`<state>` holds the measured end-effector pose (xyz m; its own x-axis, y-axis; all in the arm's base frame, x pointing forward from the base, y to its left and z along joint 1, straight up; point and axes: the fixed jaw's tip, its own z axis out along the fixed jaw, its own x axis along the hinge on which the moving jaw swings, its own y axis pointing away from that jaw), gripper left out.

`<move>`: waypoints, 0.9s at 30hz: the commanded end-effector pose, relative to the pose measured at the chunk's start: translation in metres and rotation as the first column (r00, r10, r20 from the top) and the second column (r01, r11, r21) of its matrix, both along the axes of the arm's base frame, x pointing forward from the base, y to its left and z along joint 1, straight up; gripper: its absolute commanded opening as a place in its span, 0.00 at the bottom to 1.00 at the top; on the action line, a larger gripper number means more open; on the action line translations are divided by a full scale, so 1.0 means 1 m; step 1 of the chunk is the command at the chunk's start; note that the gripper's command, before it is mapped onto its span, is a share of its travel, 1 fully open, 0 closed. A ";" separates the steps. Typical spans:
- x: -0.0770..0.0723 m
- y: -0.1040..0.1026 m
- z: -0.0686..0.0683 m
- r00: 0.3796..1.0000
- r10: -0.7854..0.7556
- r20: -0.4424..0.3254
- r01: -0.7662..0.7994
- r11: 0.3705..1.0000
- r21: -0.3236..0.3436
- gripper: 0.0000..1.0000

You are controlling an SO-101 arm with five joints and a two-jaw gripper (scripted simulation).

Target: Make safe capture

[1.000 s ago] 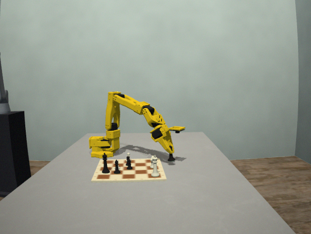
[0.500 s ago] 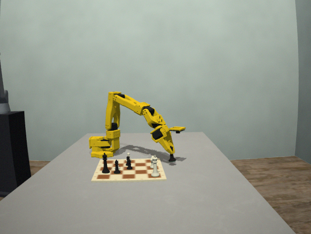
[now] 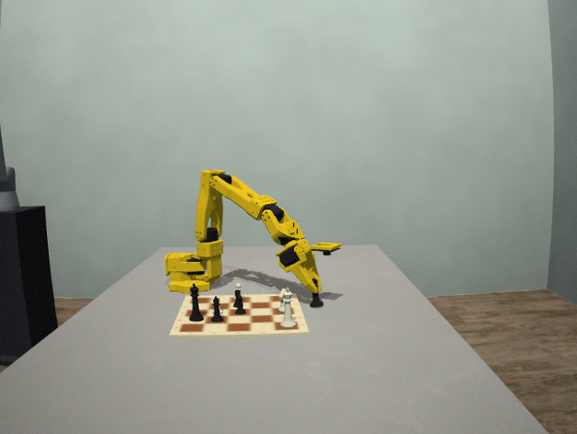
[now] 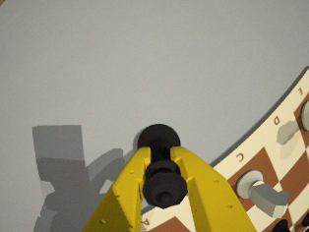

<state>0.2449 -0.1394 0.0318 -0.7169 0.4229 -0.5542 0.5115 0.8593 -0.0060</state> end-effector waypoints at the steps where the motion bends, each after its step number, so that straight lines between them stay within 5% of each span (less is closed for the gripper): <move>1: -0.004 0.004 -0.009 1.000 0.007 -0.030 -0.007 1.000 0.018 0.00; 27: -0.007 0.006 -0.010 1.000 0.007 -0.030 -0.006 1.000 0.019 0.00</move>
<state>0.2437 -0.1387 0.0311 -0.7127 0.4208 -0.5612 0.5118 0.8591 -0.0057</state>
